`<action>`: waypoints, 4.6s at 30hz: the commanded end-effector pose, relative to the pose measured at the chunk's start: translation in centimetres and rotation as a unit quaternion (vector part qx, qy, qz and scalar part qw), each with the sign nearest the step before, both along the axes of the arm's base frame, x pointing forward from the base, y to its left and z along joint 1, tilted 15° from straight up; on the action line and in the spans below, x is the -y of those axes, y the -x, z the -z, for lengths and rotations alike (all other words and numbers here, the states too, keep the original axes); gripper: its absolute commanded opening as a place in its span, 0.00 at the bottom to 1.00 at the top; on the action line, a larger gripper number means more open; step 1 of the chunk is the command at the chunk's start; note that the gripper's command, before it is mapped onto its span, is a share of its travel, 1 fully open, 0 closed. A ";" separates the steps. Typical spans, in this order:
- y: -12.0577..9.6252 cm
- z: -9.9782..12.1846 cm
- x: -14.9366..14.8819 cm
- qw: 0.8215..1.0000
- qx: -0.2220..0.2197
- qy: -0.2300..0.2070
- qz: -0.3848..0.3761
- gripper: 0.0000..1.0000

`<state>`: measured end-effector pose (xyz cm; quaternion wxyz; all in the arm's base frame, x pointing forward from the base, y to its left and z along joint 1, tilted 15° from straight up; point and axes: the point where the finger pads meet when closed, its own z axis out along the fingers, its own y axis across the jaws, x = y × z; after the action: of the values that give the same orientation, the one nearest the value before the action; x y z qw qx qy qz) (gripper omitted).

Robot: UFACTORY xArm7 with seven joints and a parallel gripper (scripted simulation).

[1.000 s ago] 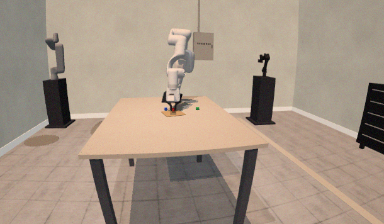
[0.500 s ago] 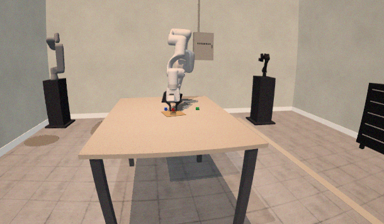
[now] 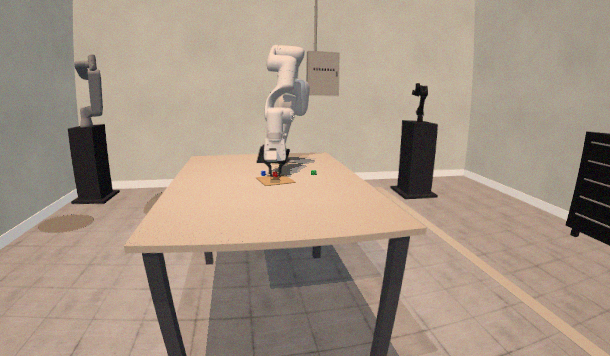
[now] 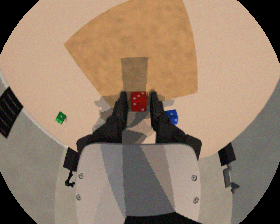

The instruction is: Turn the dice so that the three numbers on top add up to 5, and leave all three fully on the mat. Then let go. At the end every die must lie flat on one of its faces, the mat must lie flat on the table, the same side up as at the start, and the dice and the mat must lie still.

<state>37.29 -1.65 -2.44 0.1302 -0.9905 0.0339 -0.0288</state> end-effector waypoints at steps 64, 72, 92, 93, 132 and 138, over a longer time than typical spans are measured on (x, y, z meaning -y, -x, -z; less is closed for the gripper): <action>0.7 -10.3 -6.7 0.978 -0.049 -0.017 0.202 1.00; 1.9 -10.9 -11.5 0.945 -0.081 -0.025 0.315 1.00; 3.8 -11.0 -15.8 0.898 -0.111 -0.029 0.425 0.36; 3.8 -11.0 -15.8 0.898 -0.111 -0.029 0.425 0.36; 3.8 -10.7 -15.9 0.898 -0.111 -0.029 0.425 0.36; 3.7 -10.1 -16.1 0.898 -0.111 -0.029 0.425 0.36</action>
<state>33.41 14.35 7.95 0.1291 -0.8747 0.4662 0.0305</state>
